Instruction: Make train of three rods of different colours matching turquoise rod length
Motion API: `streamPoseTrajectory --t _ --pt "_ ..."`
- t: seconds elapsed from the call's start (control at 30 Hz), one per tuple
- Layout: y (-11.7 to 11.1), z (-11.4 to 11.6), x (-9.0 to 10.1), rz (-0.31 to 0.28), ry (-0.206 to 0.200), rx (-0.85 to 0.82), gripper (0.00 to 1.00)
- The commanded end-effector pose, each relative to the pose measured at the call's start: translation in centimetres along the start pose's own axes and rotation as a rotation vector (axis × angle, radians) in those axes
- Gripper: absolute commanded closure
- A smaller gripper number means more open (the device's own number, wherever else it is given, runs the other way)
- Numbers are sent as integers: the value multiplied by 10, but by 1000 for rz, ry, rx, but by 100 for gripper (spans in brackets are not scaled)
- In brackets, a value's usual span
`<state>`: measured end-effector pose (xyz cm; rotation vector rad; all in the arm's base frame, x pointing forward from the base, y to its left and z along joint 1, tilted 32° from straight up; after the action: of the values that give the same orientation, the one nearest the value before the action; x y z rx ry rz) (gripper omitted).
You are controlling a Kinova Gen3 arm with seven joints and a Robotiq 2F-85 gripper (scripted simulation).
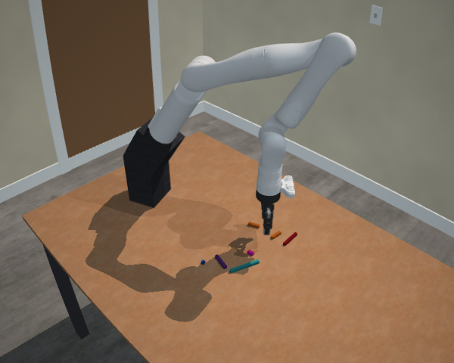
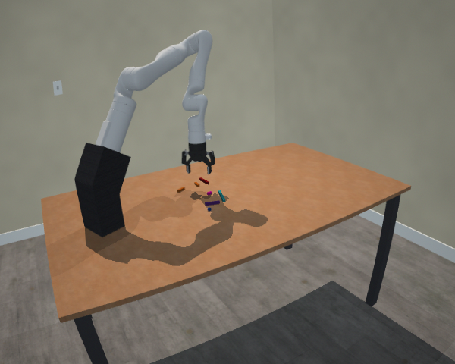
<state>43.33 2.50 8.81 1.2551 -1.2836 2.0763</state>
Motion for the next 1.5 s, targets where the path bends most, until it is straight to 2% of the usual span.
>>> streamPoseTrajectory --t 0.0,0.47,0.7,0.97,1.03,1.47 --pt "0 0 0 1 1 -4 0" --pt "0 1 -1 3 3 -88 0" --pt "0 2 -2 7 6 -198 0" --pt "0 4 -4 12 11 -386 0" --pt "0 4 -4 12 11 -386 0" --pt "1 8 -8 25 17 -830 0"
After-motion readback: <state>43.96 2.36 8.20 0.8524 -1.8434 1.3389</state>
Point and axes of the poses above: the point where the finger pads meet when closed, its own x axis back along the fingers, its own z axis across the jaws, y = z × x, the point moved 5 cm from there along x, back along the fingers, and after that the axes turned 3 degrees about -x, right-handed, at the moved point
